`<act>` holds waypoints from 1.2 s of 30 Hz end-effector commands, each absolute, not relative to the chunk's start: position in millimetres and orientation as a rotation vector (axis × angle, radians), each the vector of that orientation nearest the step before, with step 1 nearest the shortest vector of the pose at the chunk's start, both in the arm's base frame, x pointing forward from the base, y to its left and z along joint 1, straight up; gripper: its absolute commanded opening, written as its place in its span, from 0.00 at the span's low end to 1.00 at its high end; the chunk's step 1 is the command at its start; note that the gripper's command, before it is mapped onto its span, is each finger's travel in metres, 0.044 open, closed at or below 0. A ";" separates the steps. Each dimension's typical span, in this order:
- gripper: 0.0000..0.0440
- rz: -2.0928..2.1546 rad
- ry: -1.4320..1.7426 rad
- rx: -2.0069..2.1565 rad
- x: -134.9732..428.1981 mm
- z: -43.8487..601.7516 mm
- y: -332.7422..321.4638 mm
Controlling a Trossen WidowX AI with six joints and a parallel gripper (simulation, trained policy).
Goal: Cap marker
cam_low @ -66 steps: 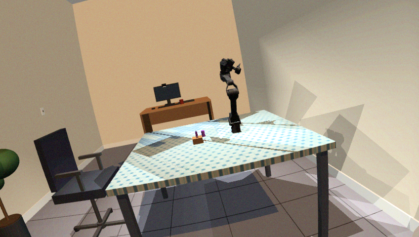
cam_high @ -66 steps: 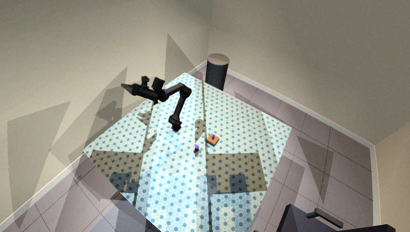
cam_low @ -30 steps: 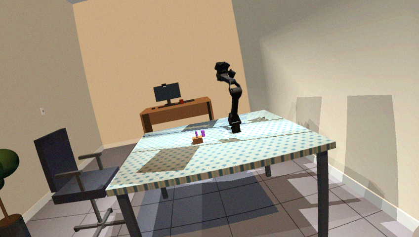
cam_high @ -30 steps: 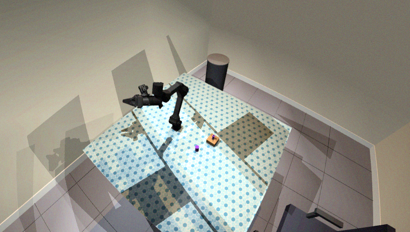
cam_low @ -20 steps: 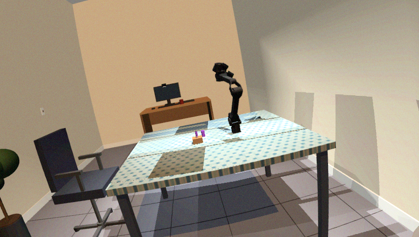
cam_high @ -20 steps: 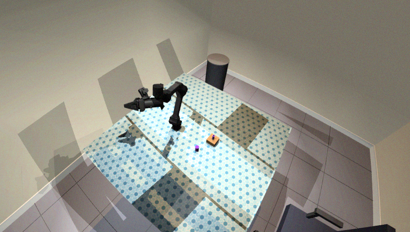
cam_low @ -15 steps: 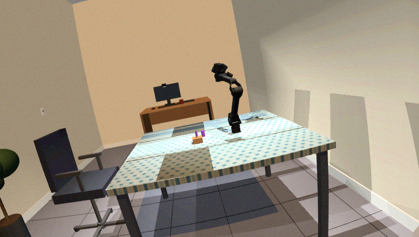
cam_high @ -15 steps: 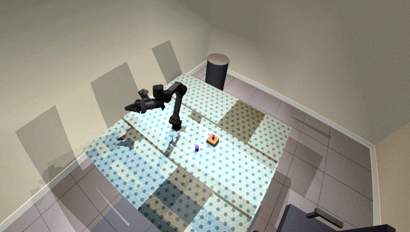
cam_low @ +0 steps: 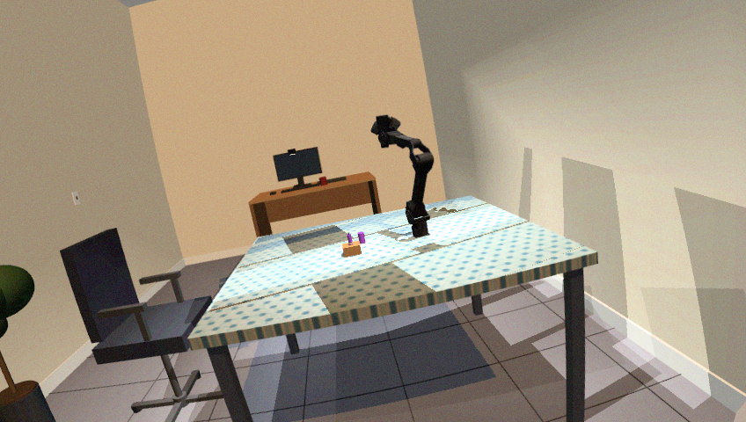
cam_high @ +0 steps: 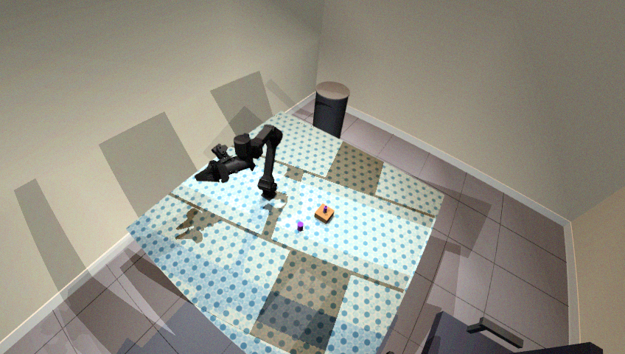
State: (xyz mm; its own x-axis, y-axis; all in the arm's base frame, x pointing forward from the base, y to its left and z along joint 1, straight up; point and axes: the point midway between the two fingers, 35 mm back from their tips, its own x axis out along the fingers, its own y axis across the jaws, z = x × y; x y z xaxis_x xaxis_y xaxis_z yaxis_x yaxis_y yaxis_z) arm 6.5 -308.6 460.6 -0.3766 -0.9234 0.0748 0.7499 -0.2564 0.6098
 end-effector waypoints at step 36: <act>0.70 -1.673 -0.417 0.689 104.3 387.3 -327.4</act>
State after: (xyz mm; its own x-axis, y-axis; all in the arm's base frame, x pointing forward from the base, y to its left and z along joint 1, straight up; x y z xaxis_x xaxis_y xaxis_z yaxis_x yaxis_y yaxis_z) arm 94.2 -324.9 396.2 -0.1277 -0.9750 -0.1820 0.7559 -0.2145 0.6186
